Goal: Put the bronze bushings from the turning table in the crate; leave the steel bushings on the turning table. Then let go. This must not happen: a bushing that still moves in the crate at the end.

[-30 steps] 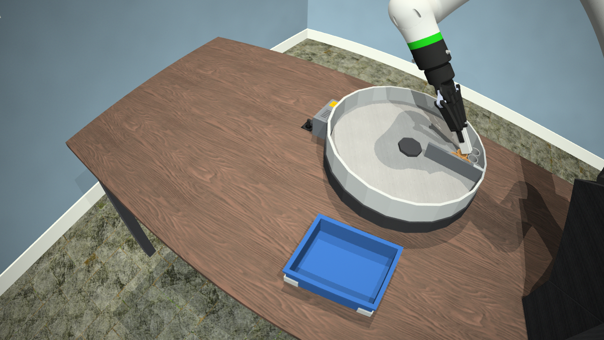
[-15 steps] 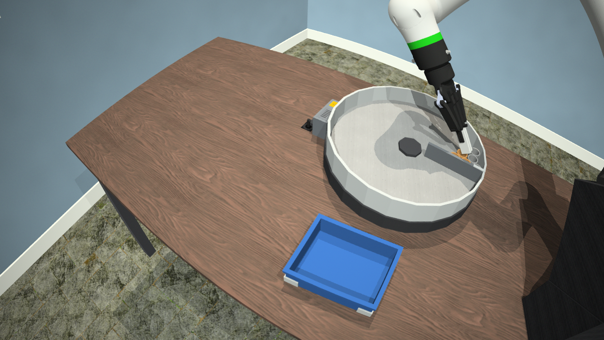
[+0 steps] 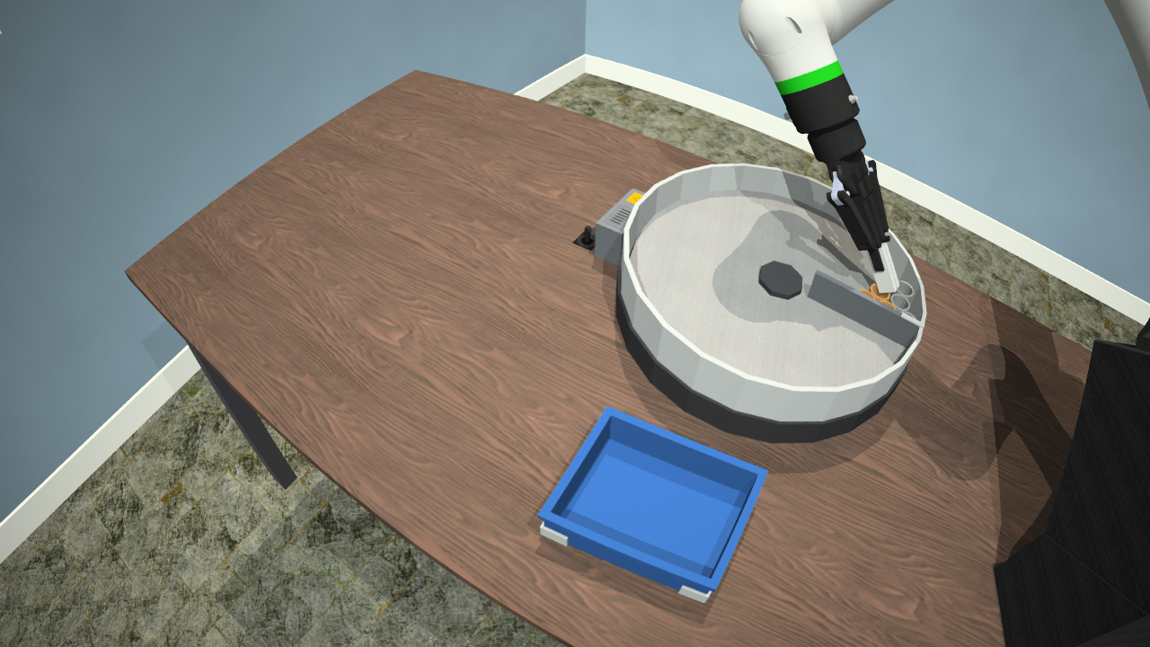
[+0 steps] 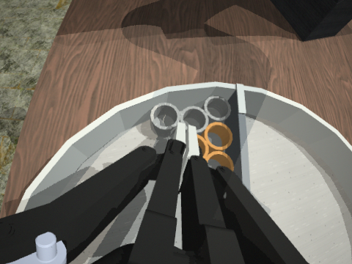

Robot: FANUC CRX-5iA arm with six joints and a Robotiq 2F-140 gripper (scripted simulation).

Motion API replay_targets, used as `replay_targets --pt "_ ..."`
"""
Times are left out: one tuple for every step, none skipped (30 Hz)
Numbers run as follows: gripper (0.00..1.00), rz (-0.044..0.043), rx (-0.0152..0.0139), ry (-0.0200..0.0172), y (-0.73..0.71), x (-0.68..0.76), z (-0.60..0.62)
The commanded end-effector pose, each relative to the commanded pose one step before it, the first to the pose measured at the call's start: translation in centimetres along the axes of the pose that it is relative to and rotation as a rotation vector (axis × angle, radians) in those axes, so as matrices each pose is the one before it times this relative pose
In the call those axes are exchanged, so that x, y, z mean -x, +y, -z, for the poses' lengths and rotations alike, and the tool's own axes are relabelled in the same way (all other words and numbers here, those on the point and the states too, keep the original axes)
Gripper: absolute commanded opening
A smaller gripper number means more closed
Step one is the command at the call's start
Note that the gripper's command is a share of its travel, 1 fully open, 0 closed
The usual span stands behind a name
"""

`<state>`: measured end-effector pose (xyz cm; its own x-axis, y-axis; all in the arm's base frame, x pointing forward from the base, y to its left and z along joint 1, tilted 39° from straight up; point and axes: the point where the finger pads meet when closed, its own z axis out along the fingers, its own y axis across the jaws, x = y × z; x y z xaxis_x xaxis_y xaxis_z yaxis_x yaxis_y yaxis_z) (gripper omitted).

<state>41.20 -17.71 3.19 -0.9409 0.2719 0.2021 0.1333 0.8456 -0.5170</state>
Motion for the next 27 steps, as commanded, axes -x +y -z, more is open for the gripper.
replay_targets --pt "0.00 0.00052 0.00094 0.00016 0.063 -0.022 0.025" --pt "0.00 0.00000 0.00000 0.00000 0.000 -0.030 0.036" --pt "0.00 0.00000 0.00000 0.00000 -0.001 -0.054 0.065" --pt "0.00 0.00000 0.00000 0.00000 -0.001 -0.083 0.099" --pt "0.00 0.00000 0.00000 0.00000 -0.001 -0.114 0.135" --pt "0.00 0.00000 0.00000 0.00000 -0.002 -0.145 0.175" --pt "0.00 0.00000 0.00000 0.00000 -0.002 -0.178 0.212" --pt "0.00 0.00000 0.00000 0.00000 -0.003 -0.208 0.249" --pt "0.00 0.00000 0.00000 0.00000 -0.003 -0.236 0.282" --pt "0.00 0.00000 0.00000 0.00000 -0.004 -0.261 0.312" --pt "0.00 0.00000 0.00000 0.00000 -0.004 -0.281 0.336" --pt "0.00 0.00000 0.00000 0.00000 0.000 0.000 0.000" --pt "0.00 0.00000 0.00000 0.00000 0.000 0.000 0.000" --pt "0.00 0.00000 0.00000 0.00000 -0.004 -0.297 0.356" --pt "0.00 0.00000 0.00000 0.00000 -0.004 -0.308 0.368" --pt "0.00 0.00000 0.00000 0.00000 -0.004 -0.313 0.375" --pt "0.00 0.00000 0.00000 0.00000 -0.004 -0.313 0.374" --pt "0.00 0.00000 0.00000 0.00000 -0.004 -0.306 0.366" --pt "0.00 0.00000 0.00000 0.00000 -0.004 -0.293 0.351" --pt "0.00 0.00000 0.00000 0.00000 -0.004 -0.275 0.329" --pt "0.00 0.00000 0.00000 0.00000 -0.003 -0.252 0.301" --pt "0.00 0.00000 0.00000 0.00000 -0.003 -0.225 0.269" --pt "0.00 0.00000 0.00000 0.00000 -0.003 -0.194 0.232" --pt "0.00 0.00000 0.00000 0.00000 -0.002 -0.160 0.191" --pt "0.00 0.00000 0.00000 0.00000 -0.002 -0.126 0.151" --pt "0.00 0.00000 0.00000 0.00000 -0.001 -0.092 0.110" --pt "0.00 0.00000 0.00000 0.00000 -0.001 -0.060 0.072"
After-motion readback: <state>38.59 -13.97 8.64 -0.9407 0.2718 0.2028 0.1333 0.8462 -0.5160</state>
